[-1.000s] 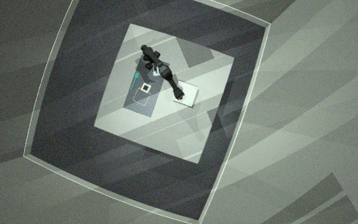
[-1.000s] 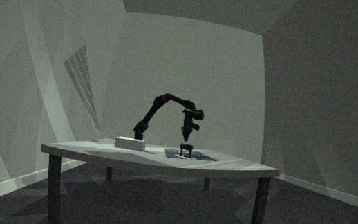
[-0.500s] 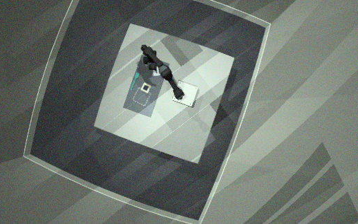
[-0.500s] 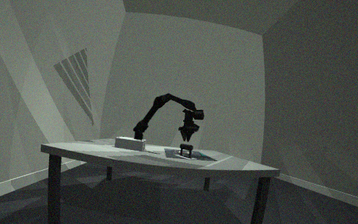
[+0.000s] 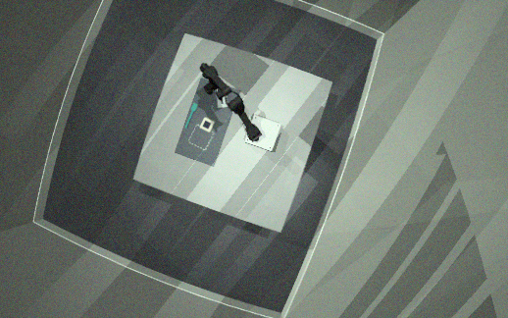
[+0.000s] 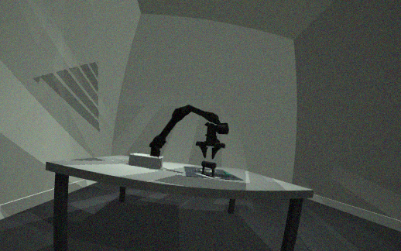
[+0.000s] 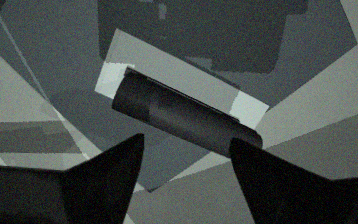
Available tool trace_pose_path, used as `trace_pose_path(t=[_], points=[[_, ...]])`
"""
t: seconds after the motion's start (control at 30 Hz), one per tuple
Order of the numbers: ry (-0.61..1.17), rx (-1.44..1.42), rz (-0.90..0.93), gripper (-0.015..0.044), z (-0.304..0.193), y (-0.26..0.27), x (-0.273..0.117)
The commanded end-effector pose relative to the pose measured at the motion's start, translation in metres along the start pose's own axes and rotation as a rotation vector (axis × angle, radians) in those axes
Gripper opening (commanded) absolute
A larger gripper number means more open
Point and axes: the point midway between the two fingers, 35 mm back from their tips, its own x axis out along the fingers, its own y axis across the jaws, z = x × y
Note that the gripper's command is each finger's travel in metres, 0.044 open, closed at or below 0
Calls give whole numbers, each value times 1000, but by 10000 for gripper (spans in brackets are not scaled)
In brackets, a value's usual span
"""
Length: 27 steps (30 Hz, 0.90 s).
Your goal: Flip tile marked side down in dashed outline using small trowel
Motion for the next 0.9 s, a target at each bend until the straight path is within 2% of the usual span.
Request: trace_pose_path(t=[0.0, 0.87], points=[[-2, -155, -1, 270, 0, -1, -1], [-2, -1061, -1, 270, 0, -4, -1]])
